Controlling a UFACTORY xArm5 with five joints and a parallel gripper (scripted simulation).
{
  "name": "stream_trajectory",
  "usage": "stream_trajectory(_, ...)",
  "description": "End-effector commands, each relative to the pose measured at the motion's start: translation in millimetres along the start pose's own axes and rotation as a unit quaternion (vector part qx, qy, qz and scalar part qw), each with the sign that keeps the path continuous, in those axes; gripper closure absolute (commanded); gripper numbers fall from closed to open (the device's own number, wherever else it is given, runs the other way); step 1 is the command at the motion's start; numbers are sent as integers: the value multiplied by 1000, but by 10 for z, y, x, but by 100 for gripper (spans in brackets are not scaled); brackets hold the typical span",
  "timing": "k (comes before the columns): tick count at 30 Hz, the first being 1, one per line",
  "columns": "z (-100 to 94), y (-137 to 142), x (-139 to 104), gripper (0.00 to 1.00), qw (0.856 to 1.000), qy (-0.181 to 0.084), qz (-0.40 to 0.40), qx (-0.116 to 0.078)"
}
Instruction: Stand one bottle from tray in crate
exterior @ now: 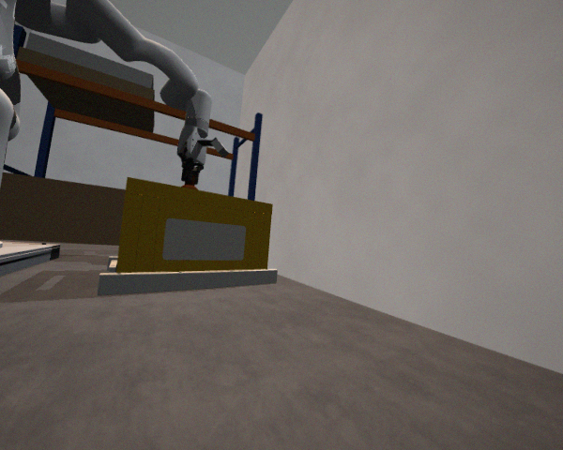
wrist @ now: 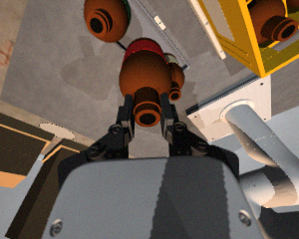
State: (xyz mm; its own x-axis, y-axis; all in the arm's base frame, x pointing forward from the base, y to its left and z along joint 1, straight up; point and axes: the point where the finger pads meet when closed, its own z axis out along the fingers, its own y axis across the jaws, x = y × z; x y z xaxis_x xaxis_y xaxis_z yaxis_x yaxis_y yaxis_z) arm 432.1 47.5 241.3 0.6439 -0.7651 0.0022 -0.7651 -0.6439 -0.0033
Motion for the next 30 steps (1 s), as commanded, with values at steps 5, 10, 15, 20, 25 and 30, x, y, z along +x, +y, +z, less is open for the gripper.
stream_trajectory(5, -18, -8, 5, 100, 1000, 1, 0, 2)
stream_trajectory(10, -27, -8, 5, 100, 1000, 1, 0, 2)
stream_trajectory(15, -50, -8, 5, 100, 1000, 1, 0, 2)
stream_trajectory(20, -79, -7, 4, 100, 1000, 1, 0, 2)
stream_trajectory(25, -117, -6, 4, 100, 1000, 1, 0, 2)
stream_trajectory(30, -174, -6, 4, 100, 1000, 1, 0, 2)
